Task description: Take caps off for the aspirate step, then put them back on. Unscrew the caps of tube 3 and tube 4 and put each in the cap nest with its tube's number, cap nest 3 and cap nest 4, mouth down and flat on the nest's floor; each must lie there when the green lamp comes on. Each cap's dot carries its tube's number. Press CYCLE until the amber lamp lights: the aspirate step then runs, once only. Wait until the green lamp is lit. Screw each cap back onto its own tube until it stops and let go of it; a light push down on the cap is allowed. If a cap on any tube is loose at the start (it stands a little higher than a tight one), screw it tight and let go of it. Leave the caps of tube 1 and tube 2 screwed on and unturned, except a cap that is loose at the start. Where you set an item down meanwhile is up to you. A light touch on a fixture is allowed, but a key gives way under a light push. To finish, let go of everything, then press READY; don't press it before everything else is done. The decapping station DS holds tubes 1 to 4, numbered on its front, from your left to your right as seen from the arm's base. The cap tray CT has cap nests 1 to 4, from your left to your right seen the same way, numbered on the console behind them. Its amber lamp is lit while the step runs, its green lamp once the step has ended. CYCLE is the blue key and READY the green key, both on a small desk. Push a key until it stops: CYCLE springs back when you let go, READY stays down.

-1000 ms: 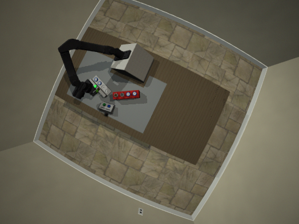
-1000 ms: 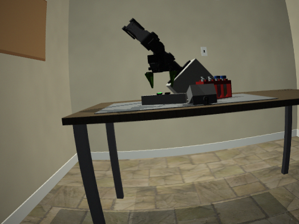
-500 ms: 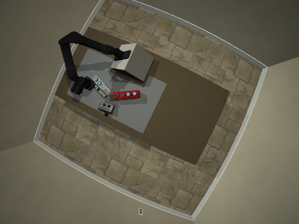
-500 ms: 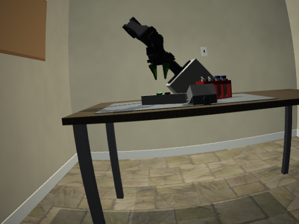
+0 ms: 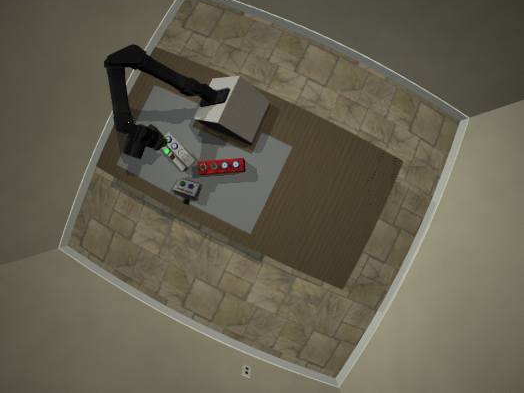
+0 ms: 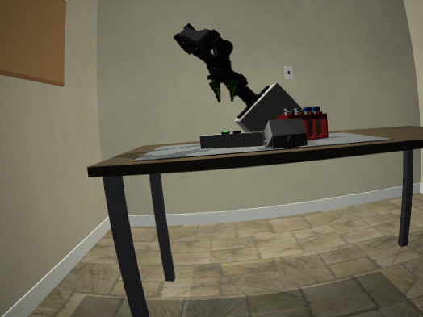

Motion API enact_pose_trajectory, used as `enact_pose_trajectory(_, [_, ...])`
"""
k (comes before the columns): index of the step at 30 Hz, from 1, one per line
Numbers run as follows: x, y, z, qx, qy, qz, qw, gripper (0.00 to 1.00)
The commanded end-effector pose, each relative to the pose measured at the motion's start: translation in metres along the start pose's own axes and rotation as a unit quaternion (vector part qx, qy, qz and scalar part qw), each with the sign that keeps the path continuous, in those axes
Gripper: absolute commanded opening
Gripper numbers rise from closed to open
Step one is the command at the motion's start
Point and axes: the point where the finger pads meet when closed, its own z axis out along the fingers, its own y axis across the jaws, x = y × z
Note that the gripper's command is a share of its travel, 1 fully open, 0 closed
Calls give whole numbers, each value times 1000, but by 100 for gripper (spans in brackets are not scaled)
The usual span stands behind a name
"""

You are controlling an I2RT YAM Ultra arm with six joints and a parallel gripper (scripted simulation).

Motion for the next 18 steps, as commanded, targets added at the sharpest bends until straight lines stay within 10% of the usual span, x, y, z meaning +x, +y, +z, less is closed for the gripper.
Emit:
enact_pose_trajectory(1, [0,1,-3,-1,-3,2,1000,47])
enact_pose_trajectory(18, [-1,-1,9,-1,-3,2,1000,47])
